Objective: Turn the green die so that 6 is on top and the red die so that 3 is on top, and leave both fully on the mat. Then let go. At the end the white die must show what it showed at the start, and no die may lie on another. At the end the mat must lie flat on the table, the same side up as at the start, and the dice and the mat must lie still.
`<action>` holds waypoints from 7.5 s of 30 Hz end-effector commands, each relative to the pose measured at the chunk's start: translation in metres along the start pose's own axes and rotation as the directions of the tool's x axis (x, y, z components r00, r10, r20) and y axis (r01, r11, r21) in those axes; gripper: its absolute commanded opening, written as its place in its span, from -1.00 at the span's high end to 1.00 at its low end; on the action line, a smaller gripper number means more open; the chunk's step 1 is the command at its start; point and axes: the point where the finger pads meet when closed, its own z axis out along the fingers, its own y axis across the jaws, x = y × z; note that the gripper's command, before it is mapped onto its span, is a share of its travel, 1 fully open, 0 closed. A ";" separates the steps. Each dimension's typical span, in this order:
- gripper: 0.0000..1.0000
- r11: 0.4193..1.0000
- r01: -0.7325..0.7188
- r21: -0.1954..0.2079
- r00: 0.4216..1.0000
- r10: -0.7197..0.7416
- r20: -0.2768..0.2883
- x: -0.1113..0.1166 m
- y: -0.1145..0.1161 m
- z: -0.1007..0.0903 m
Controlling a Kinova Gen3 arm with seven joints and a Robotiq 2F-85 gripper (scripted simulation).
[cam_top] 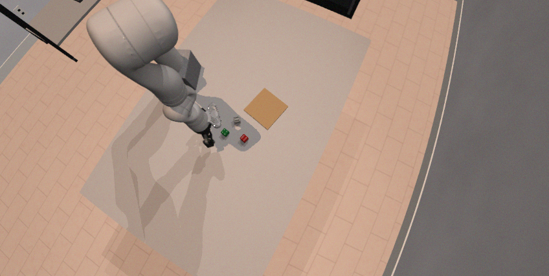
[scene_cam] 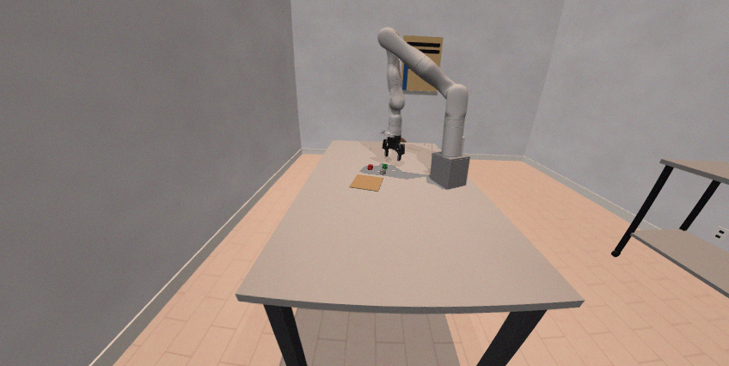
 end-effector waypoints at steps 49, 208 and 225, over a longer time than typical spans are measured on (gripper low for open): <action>-1.00 1.000 0.001 0.002 1.000 -0.001 0.001 0.029 0.019 0.001; -1.00 1.000 0.001 0.002 1.000 -0.001 0.001 0.063 -0.040 -0.099; -1.00 1.000 0.000 0.002 1.000 0.000 0.001 0.063 -0.040 -0.105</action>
